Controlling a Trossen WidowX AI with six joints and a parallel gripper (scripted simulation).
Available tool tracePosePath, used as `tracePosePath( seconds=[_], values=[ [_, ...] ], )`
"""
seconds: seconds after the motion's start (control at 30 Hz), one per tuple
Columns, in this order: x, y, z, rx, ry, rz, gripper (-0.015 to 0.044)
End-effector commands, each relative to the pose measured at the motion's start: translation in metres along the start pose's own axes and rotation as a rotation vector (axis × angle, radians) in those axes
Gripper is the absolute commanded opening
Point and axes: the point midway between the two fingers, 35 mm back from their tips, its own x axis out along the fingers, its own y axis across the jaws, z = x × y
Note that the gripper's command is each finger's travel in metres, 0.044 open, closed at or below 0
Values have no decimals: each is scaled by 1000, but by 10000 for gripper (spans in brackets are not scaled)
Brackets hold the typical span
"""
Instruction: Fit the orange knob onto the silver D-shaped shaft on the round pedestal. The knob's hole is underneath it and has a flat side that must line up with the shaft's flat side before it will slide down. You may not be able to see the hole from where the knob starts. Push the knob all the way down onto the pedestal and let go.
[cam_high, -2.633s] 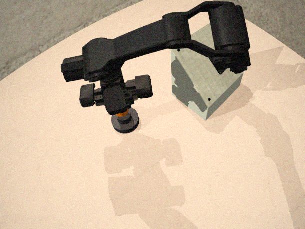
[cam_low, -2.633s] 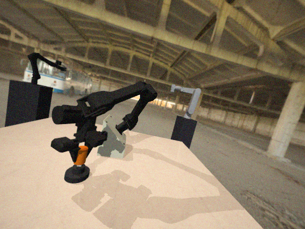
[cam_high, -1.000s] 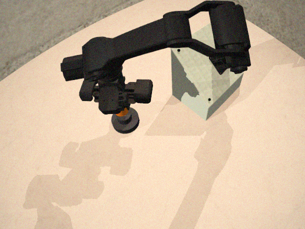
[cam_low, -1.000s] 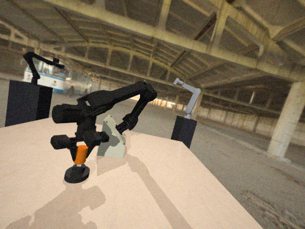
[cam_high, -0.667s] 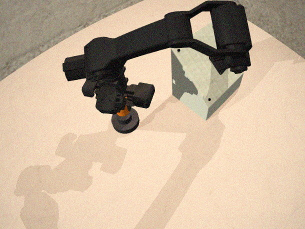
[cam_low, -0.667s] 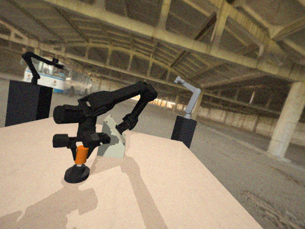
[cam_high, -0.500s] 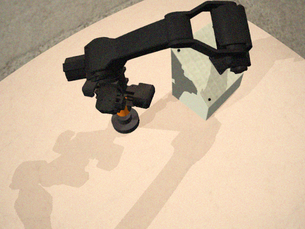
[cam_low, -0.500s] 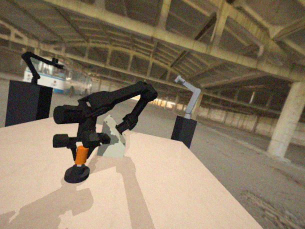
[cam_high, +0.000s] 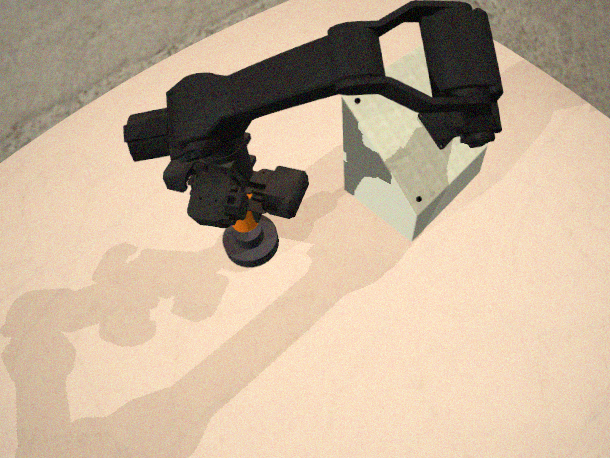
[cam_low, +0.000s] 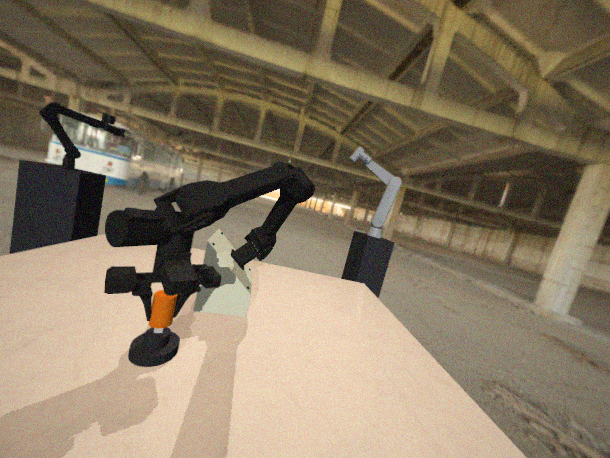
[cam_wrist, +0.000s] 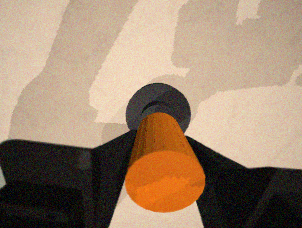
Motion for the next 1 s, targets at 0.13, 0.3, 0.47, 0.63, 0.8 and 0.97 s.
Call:
tracePosePath(
  seconds=[0.13,0.3,0.47,0.63,0.8,0.97],
  values=[
    [0,-4,4,178,0,-3,0],
    [0,-3,4,178,0,-3,0],
    [1,-3,3,178,0,-3,0],
    [1,-1,2,178,0,-3,0],
    [1,0,0,178,0,-3,0],
    [3,-1,1,178,0,-3,0]
  ],
)
